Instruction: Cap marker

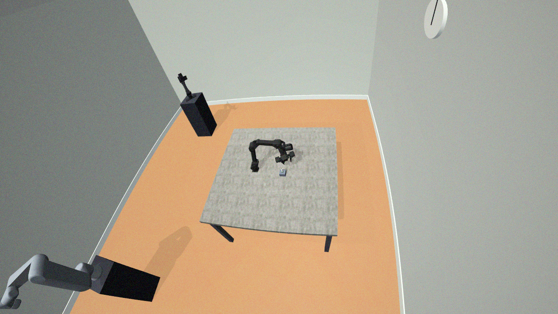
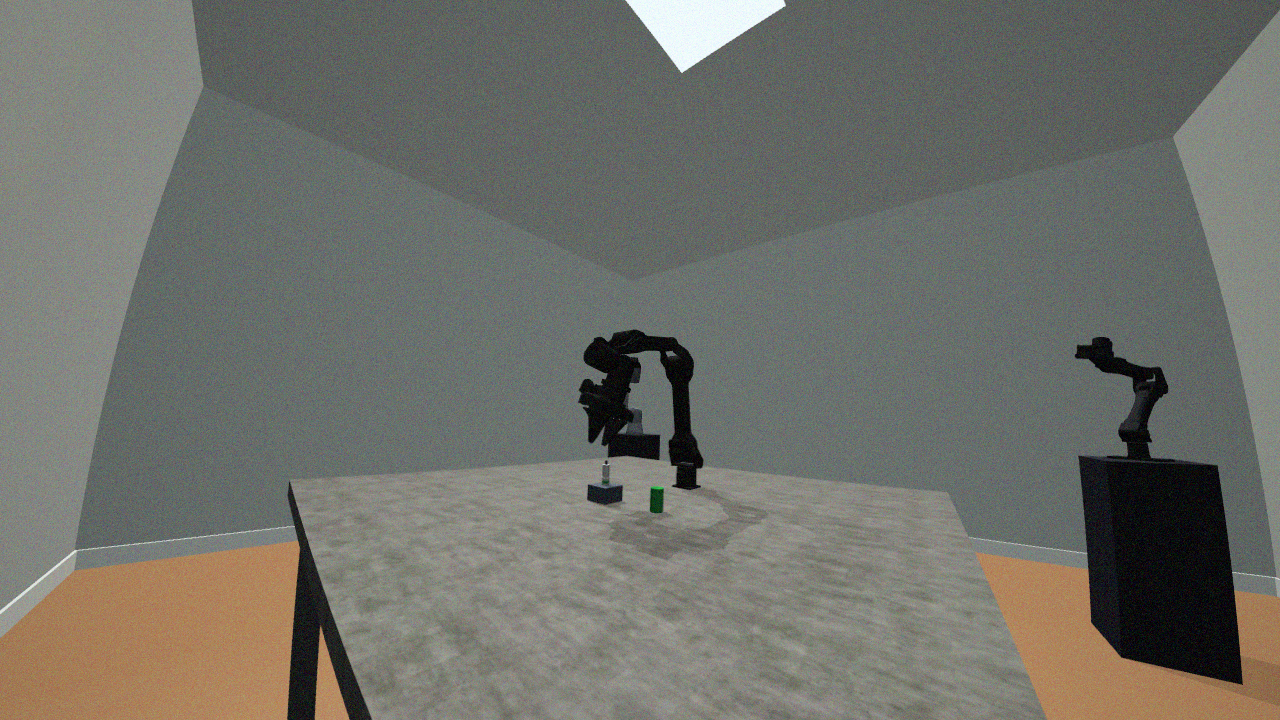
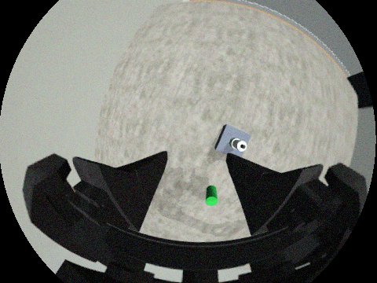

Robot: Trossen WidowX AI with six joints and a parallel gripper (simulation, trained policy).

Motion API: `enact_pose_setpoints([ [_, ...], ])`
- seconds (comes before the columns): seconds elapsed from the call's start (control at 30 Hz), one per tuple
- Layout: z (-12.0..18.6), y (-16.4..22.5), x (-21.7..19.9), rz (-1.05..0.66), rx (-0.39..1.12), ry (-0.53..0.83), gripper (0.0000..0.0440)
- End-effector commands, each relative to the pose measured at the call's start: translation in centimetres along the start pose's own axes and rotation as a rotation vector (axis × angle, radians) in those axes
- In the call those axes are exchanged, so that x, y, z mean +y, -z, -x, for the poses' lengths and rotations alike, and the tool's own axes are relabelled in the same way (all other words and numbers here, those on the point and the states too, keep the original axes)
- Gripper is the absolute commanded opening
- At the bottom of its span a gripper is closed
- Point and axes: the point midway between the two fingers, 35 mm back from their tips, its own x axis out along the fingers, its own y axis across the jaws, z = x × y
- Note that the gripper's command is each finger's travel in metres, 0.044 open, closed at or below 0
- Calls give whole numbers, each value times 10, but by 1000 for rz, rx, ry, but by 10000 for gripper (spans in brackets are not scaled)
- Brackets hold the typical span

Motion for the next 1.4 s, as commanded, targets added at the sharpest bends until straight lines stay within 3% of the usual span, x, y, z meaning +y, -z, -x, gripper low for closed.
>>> enact_pose_setpoints([
  [0.0,-1,11,4,-2,31,5,329],
  [1.37,-27,116,-14,95,275,237,329],
])
